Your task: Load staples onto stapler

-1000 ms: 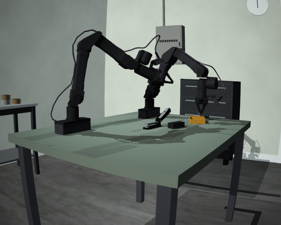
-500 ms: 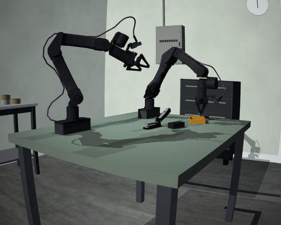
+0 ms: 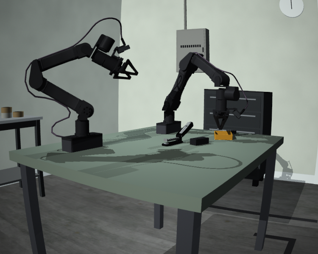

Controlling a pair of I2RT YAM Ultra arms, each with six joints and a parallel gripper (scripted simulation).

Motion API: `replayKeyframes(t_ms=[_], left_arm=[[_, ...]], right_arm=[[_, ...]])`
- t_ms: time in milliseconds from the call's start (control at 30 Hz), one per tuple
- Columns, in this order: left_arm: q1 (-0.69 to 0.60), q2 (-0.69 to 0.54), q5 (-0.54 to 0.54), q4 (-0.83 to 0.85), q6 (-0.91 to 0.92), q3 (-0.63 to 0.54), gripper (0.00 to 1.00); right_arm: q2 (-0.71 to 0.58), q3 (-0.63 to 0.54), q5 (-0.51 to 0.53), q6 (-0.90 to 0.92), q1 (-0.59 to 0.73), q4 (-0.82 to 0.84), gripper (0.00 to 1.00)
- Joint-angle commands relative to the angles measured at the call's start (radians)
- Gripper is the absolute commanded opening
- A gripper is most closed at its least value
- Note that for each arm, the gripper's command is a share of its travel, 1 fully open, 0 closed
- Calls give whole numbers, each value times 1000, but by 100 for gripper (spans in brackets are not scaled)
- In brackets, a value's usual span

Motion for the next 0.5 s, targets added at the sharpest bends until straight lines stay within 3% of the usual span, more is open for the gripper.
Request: replayKeyframes(t_ms=[0, 167, 233, 467], left_arm=[[-146, -19, 18, -15, -218, 48, 6], [-389, -5, 12, -30, -406, 83, 6], [-389, -5, 12, -30, -406, 83, 6], [-626, 41, -11, -73, -588, 158, 6]], right_arm=[[-83, 1, -12, -11, -16, -100, 100], [-118, -9, -22, -16, -29, -121, 100], [-118, -9, -22, -16, -29, -121, 100], [-125, 0, -24, -18, -33, -112, 100]])
